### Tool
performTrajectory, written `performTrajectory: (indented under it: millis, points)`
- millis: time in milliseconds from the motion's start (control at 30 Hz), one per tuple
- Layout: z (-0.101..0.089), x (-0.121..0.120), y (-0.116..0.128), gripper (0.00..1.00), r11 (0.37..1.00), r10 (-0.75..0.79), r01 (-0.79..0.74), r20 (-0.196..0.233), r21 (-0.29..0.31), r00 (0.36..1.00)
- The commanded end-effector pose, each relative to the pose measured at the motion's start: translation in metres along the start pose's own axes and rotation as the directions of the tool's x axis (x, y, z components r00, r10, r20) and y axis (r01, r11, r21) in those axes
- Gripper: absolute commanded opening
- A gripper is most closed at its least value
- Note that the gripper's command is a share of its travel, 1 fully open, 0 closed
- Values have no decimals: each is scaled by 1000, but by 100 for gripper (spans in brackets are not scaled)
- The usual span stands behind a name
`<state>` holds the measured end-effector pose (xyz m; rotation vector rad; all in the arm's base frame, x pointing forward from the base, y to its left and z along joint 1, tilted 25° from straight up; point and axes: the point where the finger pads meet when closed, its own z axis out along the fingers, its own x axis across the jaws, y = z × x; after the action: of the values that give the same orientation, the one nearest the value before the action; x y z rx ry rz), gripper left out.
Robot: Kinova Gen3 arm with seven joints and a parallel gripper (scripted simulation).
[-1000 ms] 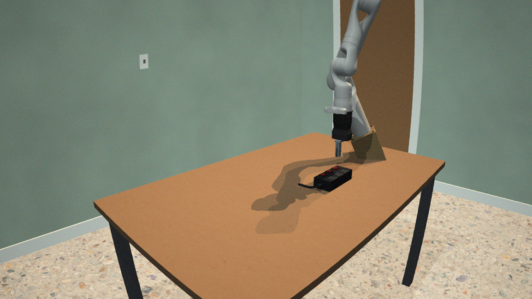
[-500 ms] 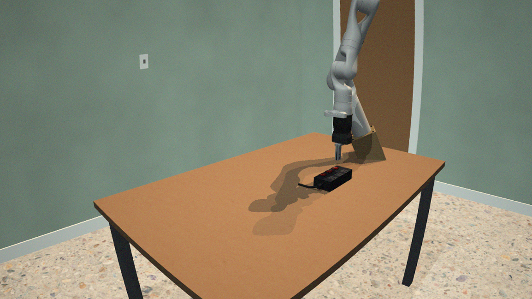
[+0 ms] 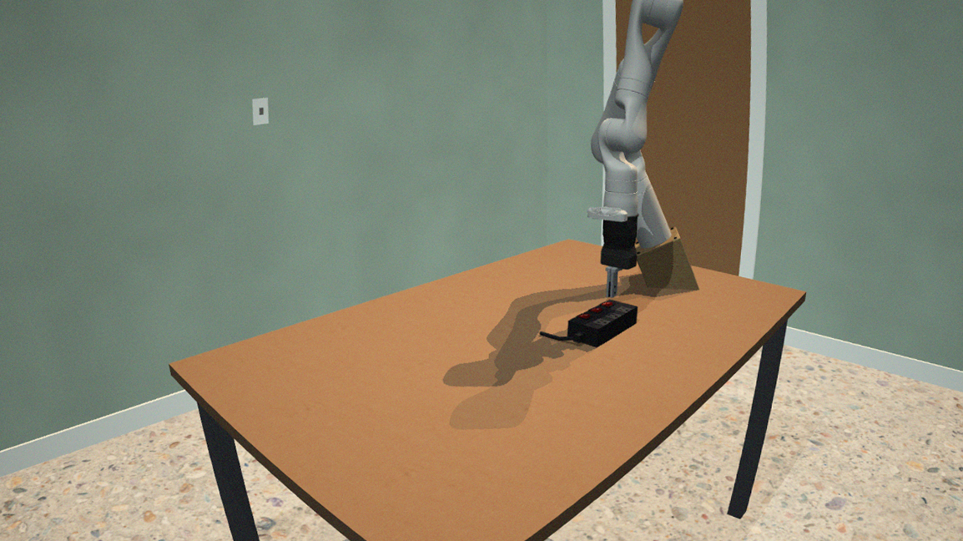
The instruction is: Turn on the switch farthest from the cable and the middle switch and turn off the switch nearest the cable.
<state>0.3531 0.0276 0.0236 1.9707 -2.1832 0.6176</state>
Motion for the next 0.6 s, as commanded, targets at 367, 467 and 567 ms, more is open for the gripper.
performTrajectory:
  millis: [367, 467, 567]
  points:
    - [10, 4, 1, 0, 1000, 3, -3, -5, -1, 1000]
    - [11, 4, 0, 0, 1000, 3, -3, -5, -1, 1000]
    - [11, 4, 0, 0, 1000, 3, -3, -5, -1, 1000]
